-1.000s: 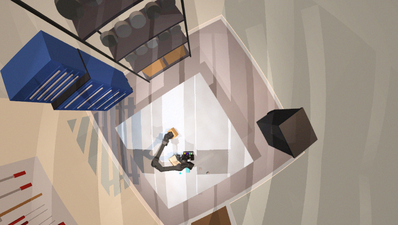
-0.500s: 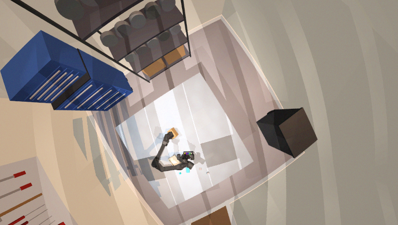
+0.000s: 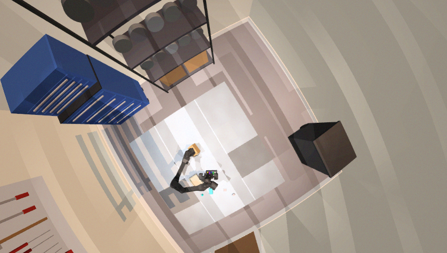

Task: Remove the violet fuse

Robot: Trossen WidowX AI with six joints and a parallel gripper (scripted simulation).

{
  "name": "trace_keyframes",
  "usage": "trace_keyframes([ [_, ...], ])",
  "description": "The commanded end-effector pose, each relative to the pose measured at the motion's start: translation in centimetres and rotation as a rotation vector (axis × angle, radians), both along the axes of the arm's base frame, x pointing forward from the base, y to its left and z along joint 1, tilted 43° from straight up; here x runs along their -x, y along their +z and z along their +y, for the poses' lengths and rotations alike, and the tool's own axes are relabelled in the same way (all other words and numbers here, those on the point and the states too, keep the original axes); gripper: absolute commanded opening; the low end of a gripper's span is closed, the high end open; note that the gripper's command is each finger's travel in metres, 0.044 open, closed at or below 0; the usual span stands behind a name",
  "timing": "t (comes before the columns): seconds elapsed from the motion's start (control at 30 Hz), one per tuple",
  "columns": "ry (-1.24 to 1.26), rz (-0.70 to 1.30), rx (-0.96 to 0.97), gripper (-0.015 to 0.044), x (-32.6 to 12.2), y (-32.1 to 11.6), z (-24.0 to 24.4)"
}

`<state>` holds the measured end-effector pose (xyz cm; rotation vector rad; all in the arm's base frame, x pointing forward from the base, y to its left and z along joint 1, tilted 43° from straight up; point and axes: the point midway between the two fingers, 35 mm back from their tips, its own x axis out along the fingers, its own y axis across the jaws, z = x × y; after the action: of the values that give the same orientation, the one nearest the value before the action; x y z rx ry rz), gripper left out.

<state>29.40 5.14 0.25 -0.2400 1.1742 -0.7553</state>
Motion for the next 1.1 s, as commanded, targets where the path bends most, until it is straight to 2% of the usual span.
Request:
trace_keyframes([
  [0.0,0.003,0.000,0.006,0.0073,-0.05,-0.15,-0.20],
  [0.53,0.003,0.000,0.006,0.0073,-0.19,-0.71,-0.71],
  [0.9,0.000,-0.001,0.000,0.0000,-0.18,-0.66,-0.59],
  [1.07,0.000,0.000,0.000,0.0000,-0.17,-0.61,-0.55],
])
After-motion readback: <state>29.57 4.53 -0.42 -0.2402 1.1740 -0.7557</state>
